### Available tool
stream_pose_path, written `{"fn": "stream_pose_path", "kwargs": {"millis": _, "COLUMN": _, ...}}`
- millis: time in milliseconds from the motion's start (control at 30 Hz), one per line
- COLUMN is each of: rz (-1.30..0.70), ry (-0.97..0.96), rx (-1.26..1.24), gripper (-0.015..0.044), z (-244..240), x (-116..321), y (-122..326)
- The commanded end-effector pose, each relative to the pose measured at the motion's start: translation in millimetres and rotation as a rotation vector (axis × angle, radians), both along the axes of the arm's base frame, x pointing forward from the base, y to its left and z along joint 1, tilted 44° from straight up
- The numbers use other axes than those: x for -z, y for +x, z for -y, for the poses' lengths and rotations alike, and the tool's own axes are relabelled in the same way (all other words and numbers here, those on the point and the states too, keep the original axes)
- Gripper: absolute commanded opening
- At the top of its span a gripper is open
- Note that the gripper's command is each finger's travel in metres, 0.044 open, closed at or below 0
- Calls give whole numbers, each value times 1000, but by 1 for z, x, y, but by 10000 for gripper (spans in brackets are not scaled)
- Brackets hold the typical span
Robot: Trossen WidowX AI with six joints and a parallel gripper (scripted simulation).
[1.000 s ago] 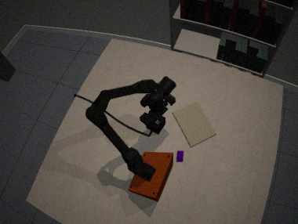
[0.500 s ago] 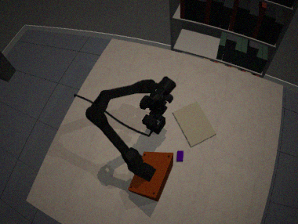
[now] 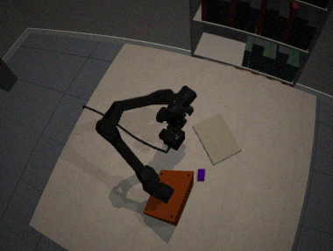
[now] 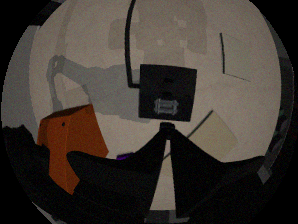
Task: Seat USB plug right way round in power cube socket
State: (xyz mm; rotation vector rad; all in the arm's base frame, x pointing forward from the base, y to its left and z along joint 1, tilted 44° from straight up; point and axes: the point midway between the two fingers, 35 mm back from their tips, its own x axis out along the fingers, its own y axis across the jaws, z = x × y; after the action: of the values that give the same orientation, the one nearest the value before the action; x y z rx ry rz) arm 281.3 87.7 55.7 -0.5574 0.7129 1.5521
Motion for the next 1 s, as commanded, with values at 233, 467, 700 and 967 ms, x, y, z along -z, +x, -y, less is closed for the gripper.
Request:
{"fn": "stream_pose_path", "kwargs": {"millis": 233, "rz": 0, "ry": 16, "rx": 2, "gripper": 0, "z": -2, "x": 0, "y": 0}}
{"fn": "stream_pose_path", "kwargs": {"millis": 467, "rz": 0, "ry": 23, "rx": 3, "gripper": 0, "z": -3, "x": 0, "y": 0}}
{"fn": "stream_pose_path", "kwargs": {"millis": 700, "rz": 0, "ry": 30, "rx": 4, "gripper": 0, "z": -4, "x": 1, "y": 0}}
{"fn": "stream_pose_path", "kwargs": {"millis": 967, "rz": -1, "ry": 37, "rx": 4, "gripper": 0, "z": -5, "x": 1, "y": -1}}
